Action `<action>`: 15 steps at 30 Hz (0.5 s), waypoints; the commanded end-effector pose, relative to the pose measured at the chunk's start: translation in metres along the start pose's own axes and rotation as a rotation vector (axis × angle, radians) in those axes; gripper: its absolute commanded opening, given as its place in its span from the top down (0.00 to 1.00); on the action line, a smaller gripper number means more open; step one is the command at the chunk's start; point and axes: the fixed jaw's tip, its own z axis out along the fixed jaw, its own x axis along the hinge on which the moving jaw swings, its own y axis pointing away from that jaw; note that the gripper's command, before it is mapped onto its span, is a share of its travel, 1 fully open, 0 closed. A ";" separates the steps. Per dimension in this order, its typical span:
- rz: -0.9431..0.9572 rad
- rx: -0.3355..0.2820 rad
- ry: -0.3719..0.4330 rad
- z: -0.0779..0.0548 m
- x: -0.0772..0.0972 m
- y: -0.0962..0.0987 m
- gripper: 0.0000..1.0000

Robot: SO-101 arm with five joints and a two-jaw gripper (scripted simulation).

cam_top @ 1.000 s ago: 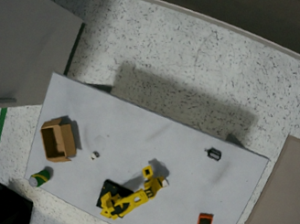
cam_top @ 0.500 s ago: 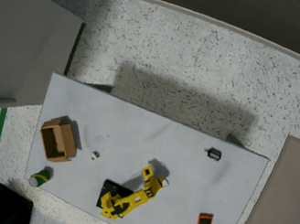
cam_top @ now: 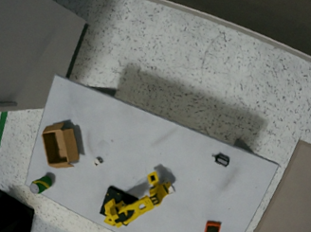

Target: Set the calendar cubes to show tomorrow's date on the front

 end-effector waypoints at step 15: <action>0.005 -0.036 -0.001 0.007 -0.001 0.006 0.64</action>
